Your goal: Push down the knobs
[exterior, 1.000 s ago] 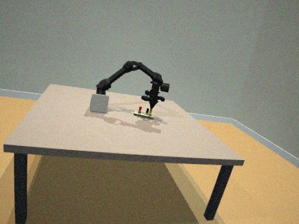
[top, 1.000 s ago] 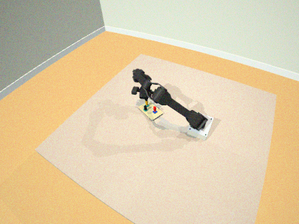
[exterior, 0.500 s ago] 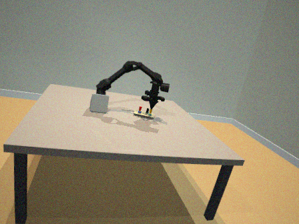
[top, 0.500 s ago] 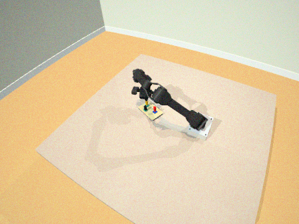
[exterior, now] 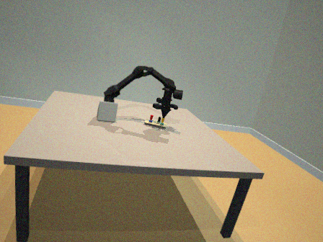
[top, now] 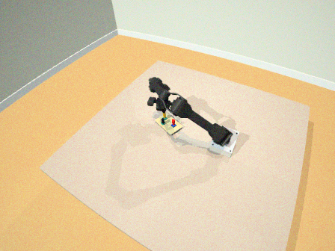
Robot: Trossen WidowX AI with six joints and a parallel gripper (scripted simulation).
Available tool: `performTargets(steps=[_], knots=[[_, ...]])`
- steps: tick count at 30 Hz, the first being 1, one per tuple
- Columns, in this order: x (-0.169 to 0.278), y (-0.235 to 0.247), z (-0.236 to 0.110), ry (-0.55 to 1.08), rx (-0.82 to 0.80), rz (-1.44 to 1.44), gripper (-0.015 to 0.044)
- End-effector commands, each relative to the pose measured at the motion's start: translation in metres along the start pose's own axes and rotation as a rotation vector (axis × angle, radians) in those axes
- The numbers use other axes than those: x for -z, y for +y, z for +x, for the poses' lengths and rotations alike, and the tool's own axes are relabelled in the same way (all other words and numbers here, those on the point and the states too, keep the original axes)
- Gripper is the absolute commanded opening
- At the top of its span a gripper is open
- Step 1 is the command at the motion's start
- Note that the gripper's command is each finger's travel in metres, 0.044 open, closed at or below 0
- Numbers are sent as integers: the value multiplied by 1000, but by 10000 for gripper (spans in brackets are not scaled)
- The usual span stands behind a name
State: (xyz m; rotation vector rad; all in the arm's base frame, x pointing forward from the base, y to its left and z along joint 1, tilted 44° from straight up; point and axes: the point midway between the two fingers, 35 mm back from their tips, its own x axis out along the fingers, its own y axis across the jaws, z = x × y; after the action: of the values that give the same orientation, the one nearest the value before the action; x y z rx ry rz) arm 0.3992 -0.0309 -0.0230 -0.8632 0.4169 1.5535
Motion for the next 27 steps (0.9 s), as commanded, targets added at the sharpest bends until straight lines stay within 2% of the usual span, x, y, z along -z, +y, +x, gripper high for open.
performTargets(steps=[1,27], knots=[[-2,-2,12,-1,-14,-19,0],[-2,-2,15,-1,-14,-19,0]])
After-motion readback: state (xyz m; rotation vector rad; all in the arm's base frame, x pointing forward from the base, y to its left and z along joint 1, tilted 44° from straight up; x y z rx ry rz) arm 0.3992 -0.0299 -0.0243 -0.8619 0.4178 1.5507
